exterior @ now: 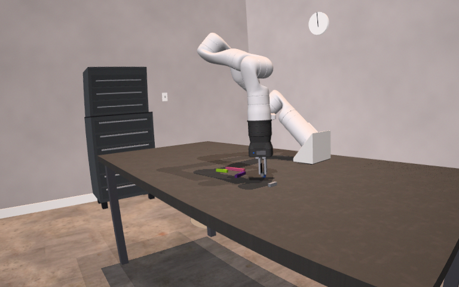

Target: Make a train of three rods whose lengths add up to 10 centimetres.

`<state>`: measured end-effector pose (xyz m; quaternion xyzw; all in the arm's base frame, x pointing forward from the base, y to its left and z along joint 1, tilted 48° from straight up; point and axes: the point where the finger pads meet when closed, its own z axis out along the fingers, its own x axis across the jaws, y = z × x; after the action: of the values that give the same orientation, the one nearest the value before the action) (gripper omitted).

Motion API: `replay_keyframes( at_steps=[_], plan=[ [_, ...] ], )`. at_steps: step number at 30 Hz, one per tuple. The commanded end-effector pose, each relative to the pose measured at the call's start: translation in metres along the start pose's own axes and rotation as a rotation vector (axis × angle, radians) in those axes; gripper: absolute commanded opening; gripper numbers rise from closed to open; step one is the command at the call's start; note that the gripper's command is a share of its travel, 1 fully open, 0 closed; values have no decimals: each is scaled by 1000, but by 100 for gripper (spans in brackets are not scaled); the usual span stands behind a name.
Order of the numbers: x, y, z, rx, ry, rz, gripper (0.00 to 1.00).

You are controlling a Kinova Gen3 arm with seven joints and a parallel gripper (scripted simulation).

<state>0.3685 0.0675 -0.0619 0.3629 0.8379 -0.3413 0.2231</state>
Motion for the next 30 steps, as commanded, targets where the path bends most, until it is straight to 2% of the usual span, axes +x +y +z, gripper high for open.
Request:
replay_keyframes(
  at_steps=[1, 21, 30],
  plan=[
    [0, 2, 2, -3, 1, 6, 24],
    [0, 2, 2, -3, 1, 6, 24],
    [1, 1, 8, -1, 0, 4, 24]
  ],
)
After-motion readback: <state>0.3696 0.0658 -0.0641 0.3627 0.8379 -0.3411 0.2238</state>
